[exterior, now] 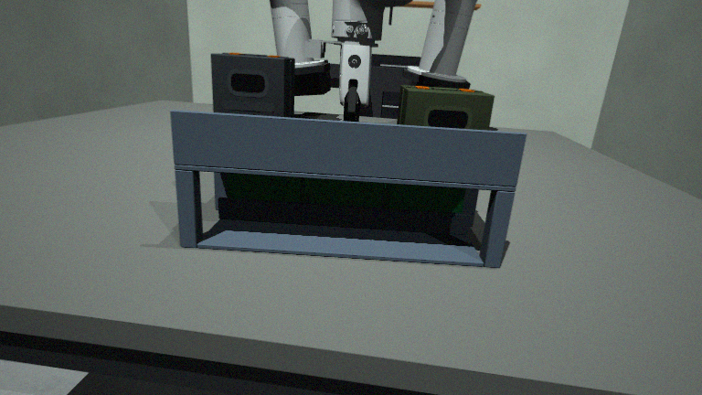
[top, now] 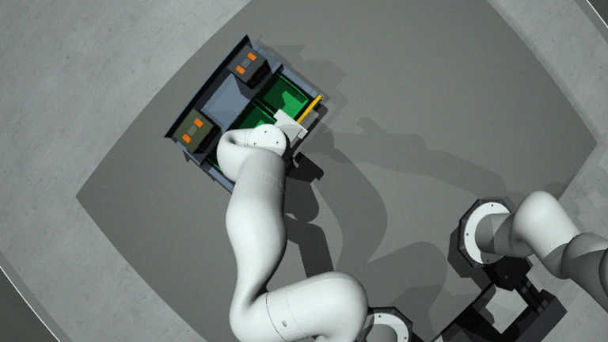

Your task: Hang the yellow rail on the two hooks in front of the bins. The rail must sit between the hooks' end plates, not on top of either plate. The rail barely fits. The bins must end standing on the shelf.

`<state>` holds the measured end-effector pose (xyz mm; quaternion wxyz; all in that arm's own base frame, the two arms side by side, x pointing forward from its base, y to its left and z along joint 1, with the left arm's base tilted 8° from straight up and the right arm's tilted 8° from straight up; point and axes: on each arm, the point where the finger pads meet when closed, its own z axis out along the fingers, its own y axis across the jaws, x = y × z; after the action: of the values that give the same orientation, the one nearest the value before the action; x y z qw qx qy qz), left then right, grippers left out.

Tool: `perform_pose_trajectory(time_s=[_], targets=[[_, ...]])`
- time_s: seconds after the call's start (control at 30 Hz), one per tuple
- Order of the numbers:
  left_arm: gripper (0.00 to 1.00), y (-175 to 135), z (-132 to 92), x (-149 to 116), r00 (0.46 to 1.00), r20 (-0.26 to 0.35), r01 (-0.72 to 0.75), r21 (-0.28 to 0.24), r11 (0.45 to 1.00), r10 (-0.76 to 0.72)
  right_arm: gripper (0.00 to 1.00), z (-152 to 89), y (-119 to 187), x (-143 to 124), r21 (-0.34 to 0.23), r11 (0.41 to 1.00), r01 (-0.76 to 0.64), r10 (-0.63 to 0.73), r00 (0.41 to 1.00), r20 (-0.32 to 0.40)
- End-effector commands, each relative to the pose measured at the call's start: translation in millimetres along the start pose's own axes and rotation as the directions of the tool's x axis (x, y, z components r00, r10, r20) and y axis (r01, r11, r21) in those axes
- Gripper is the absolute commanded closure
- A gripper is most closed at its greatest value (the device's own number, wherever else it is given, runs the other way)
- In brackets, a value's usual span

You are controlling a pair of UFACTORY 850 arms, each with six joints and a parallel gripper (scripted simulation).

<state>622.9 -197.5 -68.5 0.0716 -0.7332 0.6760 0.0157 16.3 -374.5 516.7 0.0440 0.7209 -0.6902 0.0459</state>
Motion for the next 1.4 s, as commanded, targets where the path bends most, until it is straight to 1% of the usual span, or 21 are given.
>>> perform_pose_trajectory(time_s=[0.0, 1.37], targets=[[1.00, -1.3, -1.0, 0.6, 1.000, -0.001, 0.000, 0.002, 1.000, 0.000, 0.00, -0.9, 0.0, 0.4, 0.000, 1.000, 0.000, 0.000, 1.000, -0.002], [1.00, -1.3, 3.4, 0.6, 1.000, -0.001, 0.000, 0.002, 1.000, 0.000, 0.00, -0.9, 0.0, 0.4, 0.000, 1.000, 0.000, 0.000, 1.000, -0.002]])
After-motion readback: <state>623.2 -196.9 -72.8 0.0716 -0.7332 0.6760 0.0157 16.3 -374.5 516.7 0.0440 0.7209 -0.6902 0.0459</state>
